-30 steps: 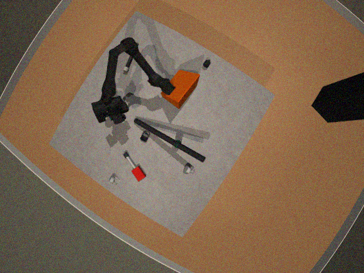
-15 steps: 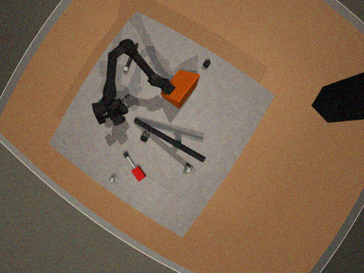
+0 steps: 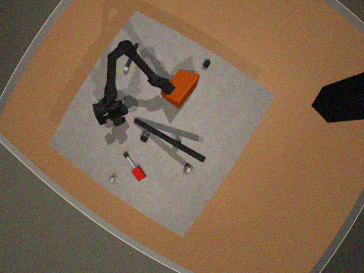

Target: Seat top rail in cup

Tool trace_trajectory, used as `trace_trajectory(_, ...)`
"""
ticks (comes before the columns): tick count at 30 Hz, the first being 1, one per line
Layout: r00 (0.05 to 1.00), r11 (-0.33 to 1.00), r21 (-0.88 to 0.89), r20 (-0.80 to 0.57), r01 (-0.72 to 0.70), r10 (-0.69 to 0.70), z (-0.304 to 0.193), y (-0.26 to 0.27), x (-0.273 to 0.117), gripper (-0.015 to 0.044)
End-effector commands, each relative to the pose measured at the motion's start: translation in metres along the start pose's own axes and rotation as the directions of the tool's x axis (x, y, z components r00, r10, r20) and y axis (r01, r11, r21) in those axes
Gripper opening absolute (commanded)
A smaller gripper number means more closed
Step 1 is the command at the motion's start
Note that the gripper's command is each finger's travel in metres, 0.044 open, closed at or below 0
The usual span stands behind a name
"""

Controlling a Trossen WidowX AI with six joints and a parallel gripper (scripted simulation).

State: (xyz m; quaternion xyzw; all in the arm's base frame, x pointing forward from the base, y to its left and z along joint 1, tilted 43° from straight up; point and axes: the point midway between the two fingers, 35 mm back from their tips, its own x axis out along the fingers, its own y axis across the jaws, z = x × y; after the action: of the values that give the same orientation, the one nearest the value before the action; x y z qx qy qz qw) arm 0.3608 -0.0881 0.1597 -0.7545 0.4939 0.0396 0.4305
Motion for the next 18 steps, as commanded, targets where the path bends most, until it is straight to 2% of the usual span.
trace_trajectory(1,1.000,1.000,-0.015,0.005,-0.008,0.008,0.0033,0.0038,0.0025,0.0361)
trace_trajectory(10,1.000,1.000,-0.015,0.005,-0.008,0.008,0.0033,0.0038,0.0025,0.0125)
trace_trajectory(14,1.000,1.000,-0.015,0.005,-0.008,0.008,0.0033,0.0038,0.0025,0.0098)
trace_trajectory(18,1.000,0.999,-0.048,0.025,-0.008,0.009,0.0031,0.0069,0.0008,0.0000)
